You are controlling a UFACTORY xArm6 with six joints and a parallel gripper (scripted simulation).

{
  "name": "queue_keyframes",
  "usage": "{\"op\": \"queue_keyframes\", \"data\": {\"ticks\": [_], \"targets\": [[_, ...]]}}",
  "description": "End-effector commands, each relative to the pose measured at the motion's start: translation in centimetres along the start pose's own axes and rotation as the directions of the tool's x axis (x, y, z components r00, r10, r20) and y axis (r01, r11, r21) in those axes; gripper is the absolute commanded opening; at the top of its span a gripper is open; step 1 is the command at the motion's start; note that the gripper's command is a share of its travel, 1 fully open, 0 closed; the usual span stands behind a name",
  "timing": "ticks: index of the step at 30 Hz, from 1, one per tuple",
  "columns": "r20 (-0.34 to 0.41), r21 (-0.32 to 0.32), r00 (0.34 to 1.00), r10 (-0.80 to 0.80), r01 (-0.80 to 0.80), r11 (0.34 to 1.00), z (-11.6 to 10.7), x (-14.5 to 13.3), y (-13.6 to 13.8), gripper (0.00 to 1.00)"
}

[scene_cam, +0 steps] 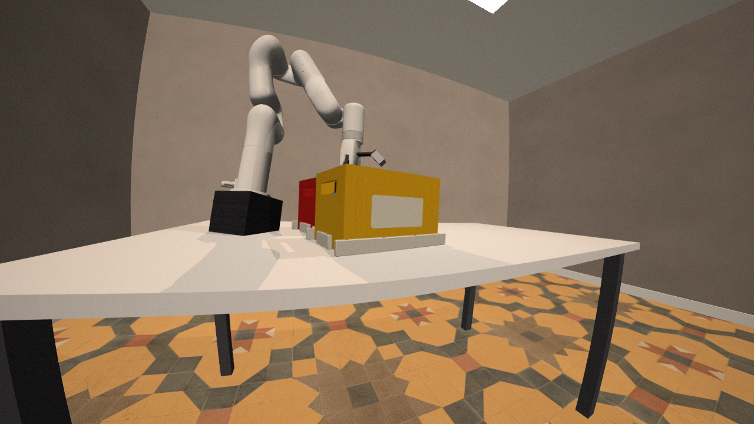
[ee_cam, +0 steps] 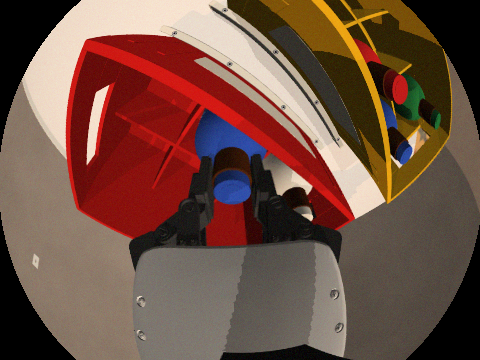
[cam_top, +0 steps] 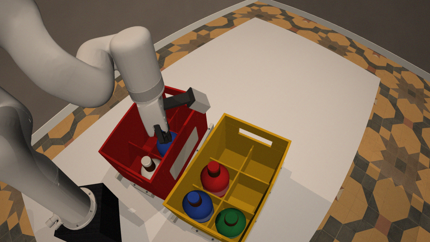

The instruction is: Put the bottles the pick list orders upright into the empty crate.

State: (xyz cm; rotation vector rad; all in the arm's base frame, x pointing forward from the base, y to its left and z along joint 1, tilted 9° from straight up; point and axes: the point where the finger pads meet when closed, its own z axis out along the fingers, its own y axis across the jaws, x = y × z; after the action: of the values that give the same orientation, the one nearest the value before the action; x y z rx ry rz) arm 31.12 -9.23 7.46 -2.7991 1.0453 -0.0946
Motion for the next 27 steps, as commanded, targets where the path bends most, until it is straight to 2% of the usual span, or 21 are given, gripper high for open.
{"op": "queue_keyframes", "data": {"ticks": [1, 17, 18, 27], "targets": [[-0.004, 0.001, 1.000, 0.000, 0.000, 1.000, 0.10, 0.14, -0.06, 0.00], [-0.004, 0.001, 1.000, 0.000, 0.000, 1.000, 0.30, 0.14, -0.06, 0.00], [-0.004, 0.001, 1.000, 0.000, 0.000, 1.000, 0.64, 0.14, -0.06, 0.65], [-0.004, 0.001, 1.000, 0.000, 0.000, 1.000, 0.64, 0.14, -0.06, 0.65]]}}
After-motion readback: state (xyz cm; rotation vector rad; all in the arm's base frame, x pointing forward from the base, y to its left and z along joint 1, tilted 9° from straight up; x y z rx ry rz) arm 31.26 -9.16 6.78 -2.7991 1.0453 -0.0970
